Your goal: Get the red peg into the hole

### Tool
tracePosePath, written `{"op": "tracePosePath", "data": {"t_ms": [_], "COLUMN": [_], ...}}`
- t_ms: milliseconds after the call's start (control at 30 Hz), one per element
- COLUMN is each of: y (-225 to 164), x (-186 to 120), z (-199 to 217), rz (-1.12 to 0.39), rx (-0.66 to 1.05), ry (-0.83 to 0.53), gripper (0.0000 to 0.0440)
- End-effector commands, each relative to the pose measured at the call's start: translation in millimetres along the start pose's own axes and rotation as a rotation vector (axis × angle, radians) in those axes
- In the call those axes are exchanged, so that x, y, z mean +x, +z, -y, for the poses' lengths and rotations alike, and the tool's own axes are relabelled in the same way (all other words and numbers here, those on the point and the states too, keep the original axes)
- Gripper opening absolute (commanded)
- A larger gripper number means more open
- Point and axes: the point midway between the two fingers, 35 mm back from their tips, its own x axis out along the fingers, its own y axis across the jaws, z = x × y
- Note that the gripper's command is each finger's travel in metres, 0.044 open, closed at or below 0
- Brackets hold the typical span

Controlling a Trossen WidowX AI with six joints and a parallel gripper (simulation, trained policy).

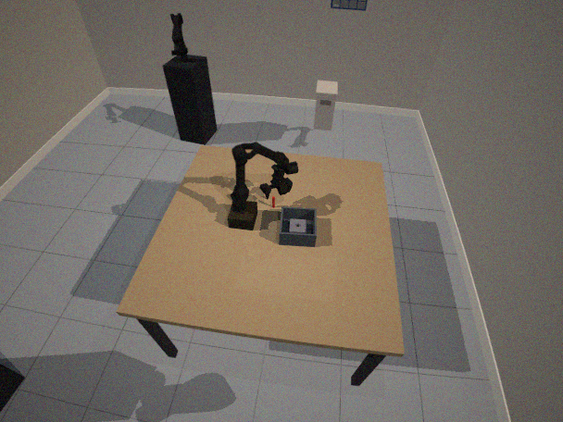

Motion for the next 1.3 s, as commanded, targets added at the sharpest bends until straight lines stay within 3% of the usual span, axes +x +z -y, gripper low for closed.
{"op": "tracePosePath", "data": {"t_ms": [0, 267, 333, 900, 1267], "y": [-1, 0, 0, -5, 8], "x": [15, 46, 52, 86, 49], "z": [0, -7, -8, 2, -15], "rz": [-0.005, 0.002, 0.001, -0.029, 0.037], "rx": [-0.005, -0.008, -0.012, -0.009, -0.014], "ry": [0.003, 0.032, 0.032, -0.064, -0.005], "gripper": [0.0440, 0.0438, 0.0420, 0.0004, 0.0000]}}
